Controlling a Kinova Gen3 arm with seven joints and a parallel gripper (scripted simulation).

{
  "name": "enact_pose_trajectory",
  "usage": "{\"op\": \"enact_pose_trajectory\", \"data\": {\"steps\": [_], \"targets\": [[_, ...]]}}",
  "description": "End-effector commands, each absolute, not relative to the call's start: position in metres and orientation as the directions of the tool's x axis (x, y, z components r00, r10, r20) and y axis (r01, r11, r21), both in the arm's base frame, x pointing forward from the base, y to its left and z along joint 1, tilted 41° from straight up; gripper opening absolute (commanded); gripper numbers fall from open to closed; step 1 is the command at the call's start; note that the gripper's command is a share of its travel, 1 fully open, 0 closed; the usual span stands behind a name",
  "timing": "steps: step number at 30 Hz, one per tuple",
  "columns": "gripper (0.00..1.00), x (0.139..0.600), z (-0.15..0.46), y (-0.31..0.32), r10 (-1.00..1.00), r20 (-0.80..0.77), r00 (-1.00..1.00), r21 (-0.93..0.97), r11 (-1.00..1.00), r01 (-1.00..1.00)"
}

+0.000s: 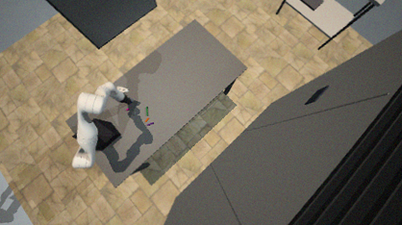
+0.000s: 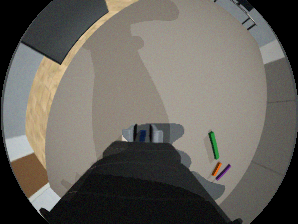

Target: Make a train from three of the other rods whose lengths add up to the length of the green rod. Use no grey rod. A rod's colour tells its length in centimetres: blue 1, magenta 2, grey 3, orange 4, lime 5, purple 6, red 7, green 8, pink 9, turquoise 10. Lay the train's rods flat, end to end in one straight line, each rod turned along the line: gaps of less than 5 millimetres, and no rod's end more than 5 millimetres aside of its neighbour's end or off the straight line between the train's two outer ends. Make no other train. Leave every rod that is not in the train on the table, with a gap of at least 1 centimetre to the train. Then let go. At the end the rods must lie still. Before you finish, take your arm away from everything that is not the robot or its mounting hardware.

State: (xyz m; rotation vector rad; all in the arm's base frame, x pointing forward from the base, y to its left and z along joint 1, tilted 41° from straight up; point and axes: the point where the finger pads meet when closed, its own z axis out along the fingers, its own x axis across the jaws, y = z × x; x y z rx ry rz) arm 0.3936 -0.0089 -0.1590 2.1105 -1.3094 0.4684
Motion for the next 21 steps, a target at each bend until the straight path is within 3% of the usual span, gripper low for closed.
{"op": "enact_pose_trajectory", "data": {"steps": [1, 21], "targets": [[0.54, 0.3974, -0.1584, -0.0085, -0.679, 0.58, 0.45, 0.302, -0.334, -0.893], [0.54, 0.3974, -0.1604, -0.0103, -0.679, 0.58, 0.45, 0.302, -0.334, -0.893]]}}
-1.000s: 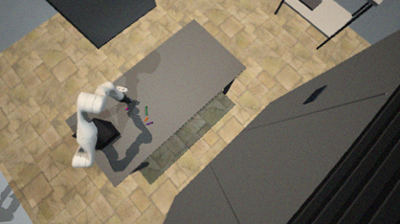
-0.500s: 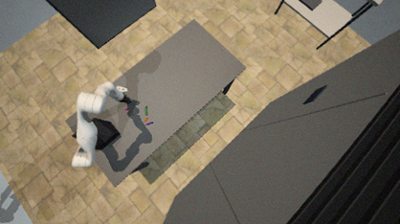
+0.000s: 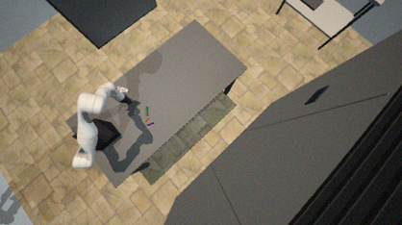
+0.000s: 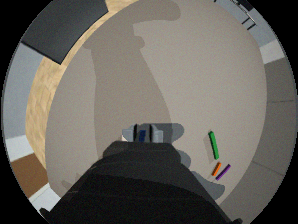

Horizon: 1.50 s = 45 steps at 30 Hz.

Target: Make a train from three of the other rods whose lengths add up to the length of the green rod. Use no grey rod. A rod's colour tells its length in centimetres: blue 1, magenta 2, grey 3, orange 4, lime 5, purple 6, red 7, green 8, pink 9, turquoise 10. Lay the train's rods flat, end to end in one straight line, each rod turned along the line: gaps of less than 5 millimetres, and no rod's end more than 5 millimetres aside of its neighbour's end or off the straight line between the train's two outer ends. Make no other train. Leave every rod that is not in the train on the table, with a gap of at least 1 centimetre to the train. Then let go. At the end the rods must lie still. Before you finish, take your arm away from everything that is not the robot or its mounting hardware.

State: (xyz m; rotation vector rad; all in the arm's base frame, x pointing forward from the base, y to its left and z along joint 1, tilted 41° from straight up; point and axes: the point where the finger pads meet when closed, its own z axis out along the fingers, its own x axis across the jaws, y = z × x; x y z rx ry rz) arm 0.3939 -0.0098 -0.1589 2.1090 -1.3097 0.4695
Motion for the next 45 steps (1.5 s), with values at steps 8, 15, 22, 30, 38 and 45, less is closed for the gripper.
{"op": "enact_pose_trajectory", "data": {"steps": [8, 15, 22, 30, 38, 45], "targets": [[0.54, 0.397, -0.165, -0.015, -0.679, 0.58, 0.45, 0.302, -0.334, -0.893], [0.54, 0.397, -0.17, -0.018, -0.679, 0.581, 0.45, 0.302, -0.334, -0.893], [0.54, 0.397, -0.171, -0.02, -0.679, 0.581, 0.45, 0.302, -0.334, -0.893], [0.54, 0.397, -0.171, -0.02, -0.679, 0.581, 0.45, 0.302, -0.334, -0.893], [0.54, 0.397, -0.171, -0.02, -0.679, 0.581, 0.45, 0.302, -0.334, -0.893], [0.54, 0.397, -0.171, -0.02, -0.679, 0.581, 0.45, 0.302, -0.334, -0.893]]}}
